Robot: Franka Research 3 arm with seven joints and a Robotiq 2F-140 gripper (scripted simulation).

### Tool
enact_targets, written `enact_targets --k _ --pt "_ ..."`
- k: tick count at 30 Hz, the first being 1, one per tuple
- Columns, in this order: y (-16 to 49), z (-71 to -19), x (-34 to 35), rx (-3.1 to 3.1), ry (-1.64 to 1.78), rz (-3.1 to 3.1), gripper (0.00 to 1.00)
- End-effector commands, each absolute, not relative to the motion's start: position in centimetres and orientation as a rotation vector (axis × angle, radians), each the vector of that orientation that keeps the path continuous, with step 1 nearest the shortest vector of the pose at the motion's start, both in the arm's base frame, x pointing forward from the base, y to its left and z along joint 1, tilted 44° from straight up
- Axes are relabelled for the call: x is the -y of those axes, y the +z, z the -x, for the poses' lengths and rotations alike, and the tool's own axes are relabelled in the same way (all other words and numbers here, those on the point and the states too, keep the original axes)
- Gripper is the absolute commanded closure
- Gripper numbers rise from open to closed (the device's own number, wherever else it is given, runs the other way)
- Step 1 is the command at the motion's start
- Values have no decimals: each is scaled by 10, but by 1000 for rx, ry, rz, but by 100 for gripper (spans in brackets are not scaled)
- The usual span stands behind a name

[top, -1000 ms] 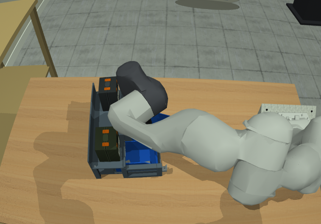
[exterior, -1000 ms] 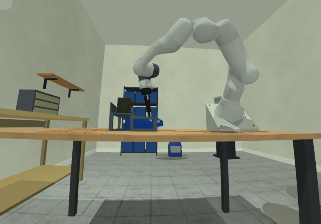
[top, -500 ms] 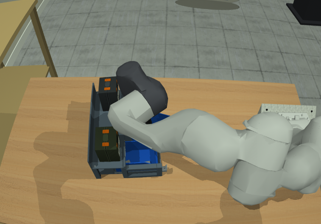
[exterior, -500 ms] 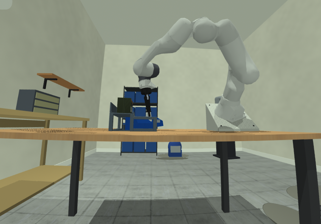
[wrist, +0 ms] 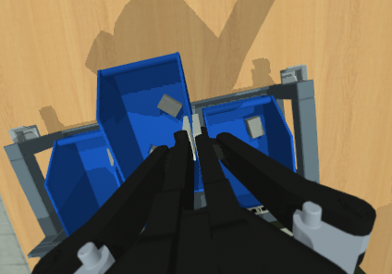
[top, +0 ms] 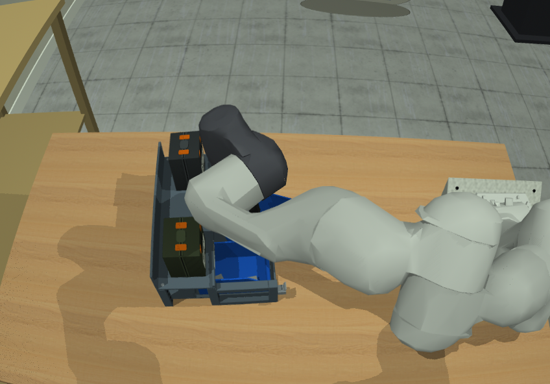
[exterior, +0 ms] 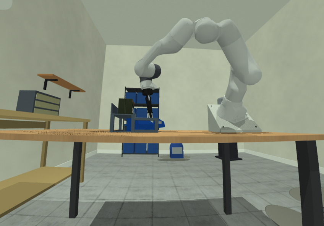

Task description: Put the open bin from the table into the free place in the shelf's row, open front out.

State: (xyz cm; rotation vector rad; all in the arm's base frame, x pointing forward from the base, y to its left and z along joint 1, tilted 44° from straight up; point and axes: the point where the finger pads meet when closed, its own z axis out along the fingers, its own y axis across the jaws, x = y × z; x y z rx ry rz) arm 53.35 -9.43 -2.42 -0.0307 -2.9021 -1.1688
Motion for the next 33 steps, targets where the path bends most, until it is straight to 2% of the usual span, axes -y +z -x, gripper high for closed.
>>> enact_targets --k 1,33 --pt "-23 -537 98 2913 -1167 35 100" --pt "-22 -545 99 2924 -1172 42 100"
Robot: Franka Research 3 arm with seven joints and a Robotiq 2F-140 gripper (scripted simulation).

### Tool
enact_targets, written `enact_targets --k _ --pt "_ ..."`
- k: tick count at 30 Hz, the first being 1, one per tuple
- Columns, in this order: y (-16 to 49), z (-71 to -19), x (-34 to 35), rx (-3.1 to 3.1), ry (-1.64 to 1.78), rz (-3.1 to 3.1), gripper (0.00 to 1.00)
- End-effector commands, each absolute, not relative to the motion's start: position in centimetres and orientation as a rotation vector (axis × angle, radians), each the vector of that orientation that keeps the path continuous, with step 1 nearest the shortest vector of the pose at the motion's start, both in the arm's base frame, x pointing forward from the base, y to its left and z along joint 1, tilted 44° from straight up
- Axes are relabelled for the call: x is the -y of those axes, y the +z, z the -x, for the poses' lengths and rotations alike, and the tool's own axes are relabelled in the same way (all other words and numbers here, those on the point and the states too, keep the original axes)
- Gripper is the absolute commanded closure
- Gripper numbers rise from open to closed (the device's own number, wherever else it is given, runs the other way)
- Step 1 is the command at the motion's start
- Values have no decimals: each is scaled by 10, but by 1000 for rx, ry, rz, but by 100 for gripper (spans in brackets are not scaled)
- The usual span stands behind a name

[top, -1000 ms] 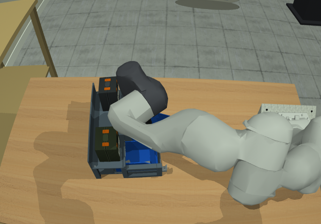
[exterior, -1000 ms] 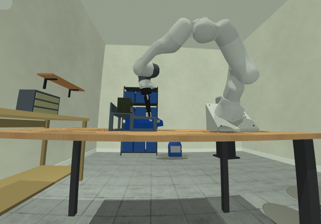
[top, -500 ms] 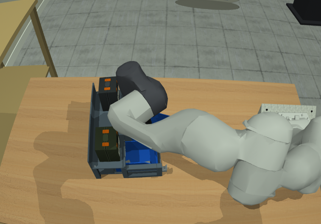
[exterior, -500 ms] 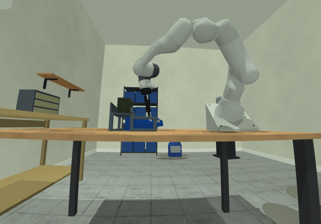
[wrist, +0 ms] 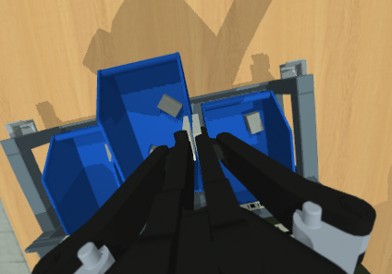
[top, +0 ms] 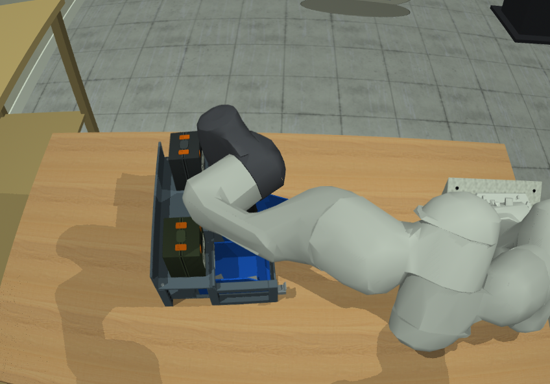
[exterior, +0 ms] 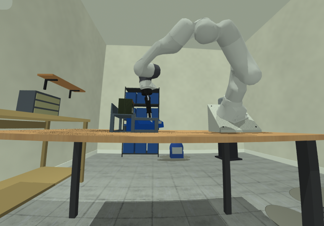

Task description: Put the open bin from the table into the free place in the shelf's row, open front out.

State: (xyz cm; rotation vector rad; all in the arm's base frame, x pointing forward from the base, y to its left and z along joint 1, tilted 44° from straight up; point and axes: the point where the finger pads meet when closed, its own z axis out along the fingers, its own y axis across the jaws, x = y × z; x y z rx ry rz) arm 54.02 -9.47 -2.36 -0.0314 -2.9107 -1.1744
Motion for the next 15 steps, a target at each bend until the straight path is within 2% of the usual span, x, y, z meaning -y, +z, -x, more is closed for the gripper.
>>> enact_targets --k 1,15 --pt "-22 -545 99 2924 -1172 42 100" --pt "-22 -552 99 2933 -1176 49 100"
